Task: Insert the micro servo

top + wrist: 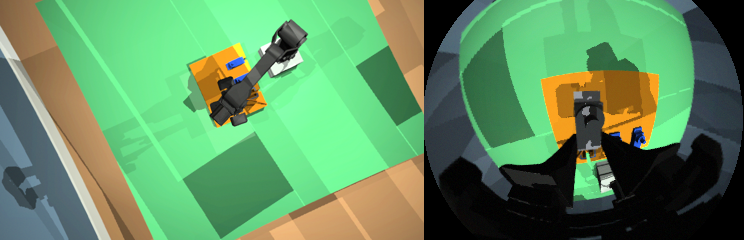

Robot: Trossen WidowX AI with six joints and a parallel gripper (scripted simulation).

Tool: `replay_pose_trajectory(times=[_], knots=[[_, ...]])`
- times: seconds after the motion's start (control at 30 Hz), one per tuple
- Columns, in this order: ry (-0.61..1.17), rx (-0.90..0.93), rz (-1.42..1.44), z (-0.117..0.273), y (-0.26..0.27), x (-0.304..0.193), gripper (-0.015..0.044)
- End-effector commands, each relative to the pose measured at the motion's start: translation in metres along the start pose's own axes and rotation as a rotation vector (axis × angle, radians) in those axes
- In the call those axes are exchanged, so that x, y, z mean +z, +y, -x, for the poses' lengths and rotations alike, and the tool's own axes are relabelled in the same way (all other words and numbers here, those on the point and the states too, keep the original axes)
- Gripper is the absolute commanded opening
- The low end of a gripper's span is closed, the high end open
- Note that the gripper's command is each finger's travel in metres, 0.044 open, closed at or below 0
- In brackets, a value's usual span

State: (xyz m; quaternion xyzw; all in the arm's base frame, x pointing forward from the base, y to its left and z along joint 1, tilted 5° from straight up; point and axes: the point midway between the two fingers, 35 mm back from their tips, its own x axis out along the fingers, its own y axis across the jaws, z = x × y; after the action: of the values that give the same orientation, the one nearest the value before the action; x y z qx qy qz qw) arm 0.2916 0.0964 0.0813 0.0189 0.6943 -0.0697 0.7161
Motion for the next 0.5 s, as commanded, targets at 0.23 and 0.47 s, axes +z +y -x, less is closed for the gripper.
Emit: replay_pose_trajectory(times=[0.23, 0.47], knots=[[0.001, 0.001, 0.086, 0.0, 0.0, -0.002, 0.0], [0.003, 0.001, 0.086, 0.0, -0.002, -0.028, 0.0]])
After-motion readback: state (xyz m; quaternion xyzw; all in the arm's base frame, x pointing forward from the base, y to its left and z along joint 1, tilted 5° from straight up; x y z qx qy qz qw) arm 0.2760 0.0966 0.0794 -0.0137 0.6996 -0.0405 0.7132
